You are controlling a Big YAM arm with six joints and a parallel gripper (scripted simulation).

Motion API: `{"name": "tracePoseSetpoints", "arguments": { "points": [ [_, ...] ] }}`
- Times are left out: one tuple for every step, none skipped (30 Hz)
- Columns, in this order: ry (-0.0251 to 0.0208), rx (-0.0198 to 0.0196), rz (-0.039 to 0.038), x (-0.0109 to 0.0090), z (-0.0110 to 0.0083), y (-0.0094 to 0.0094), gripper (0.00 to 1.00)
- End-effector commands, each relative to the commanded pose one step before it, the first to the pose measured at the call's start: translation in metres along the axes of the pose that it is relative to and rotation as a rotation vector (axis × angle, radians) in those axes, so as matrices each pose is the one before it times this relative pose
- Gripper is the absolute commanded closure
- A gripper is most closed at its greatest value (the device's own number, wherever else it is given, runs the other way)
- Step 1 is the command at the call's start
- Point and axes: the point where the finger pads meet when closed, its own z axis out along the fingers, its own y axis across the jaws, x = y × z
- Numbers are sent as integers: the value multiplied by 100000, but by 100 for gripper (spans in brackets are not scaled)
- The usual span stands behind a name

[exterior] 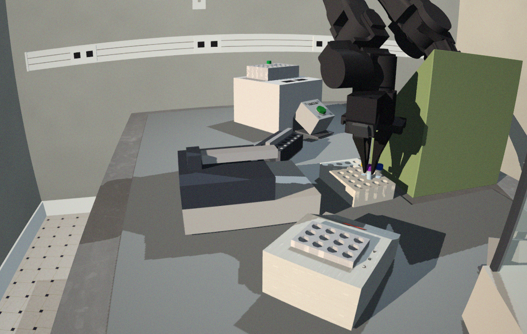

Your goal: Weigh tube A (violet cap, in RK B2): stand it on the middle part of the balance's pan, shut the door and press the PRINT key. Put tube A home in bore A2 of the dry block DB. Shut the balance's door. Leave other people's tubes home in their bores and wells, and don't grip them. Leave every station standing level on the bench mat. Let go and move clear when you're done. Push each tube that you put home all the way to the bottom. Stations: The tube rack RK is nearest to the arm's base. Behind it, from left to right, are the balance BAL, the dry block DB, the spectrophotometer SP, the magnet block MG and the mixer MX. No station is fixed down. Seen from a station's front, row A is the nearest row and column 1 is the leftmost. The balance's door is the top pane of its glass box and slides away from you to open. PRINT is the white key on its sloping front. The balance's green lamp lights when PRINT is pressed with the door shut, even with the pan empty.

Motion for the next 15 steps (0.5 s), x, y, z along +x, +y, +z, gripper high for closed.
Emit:
{"name": "tracePoseSetpoints", "arguments": {
  "points": [
    [578,310,-2271,313,288,411,91],
    [-935,298,1654,-438,-265,-447,91],
    [0,0,0,0,0,9,91],
    [0,0,0,0,0,0,91],
    [0,0,0,0,0,0,91],
    [0,0,0,0,0,9,91],
    [630,-64,-2046,353,183,485,91],
    [-74,53,-92,-22,-18,16,91],
    [-555,12,2138,-317,-165,-480,91],
    [0,0,0,0,0,8,91],
    [0,0,0,0,0,9,91],
    [0,0,0,0,0,8,91],
    [91,270,-2487,145,73,481,91],
    [48,-55,40,23,12,15,91],
    [88,-124,326,18,36,-17,91]
  ]
}}
